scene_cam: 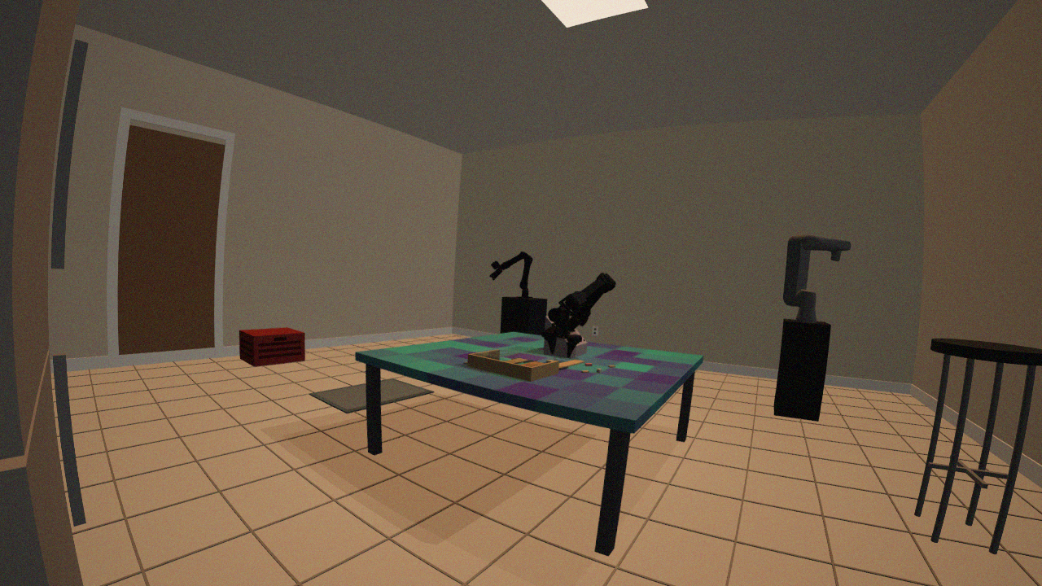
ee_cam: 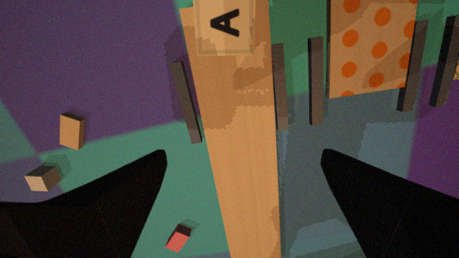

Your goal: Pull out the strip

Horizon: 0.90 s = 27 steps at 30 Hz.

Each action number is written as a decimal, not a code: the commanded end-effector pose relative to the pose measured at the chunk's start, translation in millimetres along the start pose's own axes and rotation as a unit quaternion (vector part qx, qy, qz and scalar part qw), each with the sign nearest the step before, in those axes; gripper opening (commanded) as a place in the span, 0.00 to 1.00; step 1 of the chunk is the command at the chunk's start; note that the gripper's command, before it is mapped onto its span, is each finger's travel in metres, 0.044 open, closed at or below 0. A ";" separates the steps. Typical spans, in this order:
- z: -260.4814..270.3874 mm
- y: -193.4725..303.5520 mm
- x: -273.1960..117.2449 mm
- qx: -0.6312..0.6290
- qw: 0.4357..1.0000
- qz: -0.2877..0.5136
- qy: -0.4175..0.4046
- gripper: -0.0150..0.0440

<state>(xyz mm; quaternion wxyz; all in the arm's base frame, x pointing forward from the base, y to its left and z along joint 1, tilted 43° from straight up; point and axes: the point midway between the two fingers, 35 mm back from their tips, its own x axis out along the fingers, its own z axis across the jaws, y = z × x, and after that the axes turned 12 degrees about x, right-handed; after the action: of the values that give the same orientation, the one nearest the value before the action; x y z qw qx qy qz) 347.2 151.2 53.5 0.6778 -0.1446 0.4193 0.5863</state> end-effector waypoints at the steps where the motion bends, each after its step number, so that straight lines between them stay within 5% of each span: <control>1: 5.4 -14.4 -4.4 -0.002 1.000 -0.003 -0.003 1.00; 22: 24.0 -64.4 -17.9 -0.003 1.000 -0.004 -0.003 1.00; 27: 24.2 -64.7 -12.6 -0.003 1.000 -0.004 -0.003 0.78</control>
<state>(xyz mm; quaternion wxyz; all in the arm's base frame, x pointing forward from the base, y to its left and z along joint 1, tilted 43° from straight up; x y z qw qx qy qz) 413.8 141.0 59.3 0.6795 -0.1458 0.4178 0.5852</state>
